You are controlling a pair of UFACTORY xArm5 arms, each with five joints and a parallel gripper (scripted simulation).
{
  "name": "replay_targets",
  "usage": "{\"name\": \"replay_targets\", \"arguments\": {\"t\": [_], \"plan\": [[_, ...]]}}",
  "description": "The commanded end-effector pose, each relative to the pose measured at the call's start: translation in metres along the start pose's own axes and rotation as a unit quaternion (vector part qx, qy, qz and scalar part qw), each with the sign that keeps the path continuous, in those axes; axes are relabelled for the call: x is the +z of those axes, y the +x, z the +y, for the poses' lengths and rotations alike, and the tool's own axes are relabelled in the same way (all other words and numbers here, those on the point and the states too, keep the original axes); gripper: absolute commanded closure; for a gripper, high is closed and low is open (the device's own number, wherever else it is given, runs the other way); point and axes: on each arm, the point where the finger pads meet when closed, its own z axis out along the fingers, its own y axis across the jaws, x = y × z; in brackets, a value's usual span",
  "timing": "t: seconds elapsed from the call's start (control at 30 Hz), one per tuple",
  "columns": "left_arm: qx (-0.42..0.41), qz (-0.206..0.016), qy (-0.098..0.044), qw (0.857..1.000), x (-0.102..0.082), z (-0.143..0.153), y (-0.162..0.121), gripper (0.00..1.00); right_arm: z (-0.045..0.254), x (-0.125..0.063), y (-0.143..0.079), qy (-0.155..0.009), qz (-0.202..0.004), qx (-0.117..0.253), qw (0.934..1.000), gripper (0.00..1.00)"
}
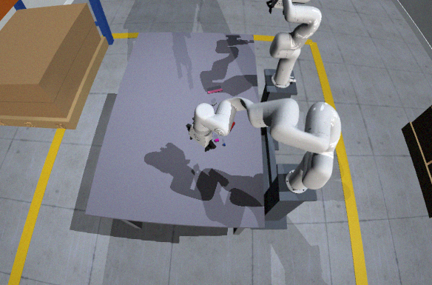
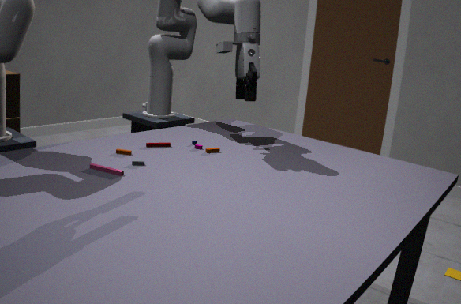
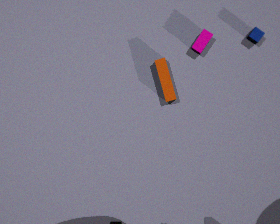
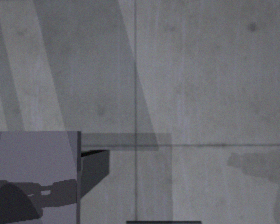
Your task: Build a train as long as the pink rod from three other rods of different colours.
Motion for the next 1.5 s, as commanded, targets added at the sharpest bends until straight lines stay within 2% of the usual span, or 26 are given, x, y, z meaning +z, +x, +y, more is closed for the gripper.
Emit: {"name": "replay_targets", "arguments": {"t": [0.0, 0.13, 1.47], "plan": [[0.058, 0.02, -0.04, 0.997, -0.006, 0.0253, 0.0145, 0.0, 0.0228, 0.0113, 0.0089, -0.003, -0.034, 0.002, 0.9994, 0.0], [0.069, 0.024, -0.048, 0.996, -0.0068, 0.0306, 0.0174, 0.0, 0.0289, 0.0147, 0.0095, -0.003, -0.043, 0.004, 0.9991, 0.0], [0.069, 0.024, -0.048, 0.996, -0.0068, 0.0306, 0.0174, 0.0, 0.0296, 0.0151, 0.0096, -0.003, -0.044, 0.004, 0.999, 0.0]]}}
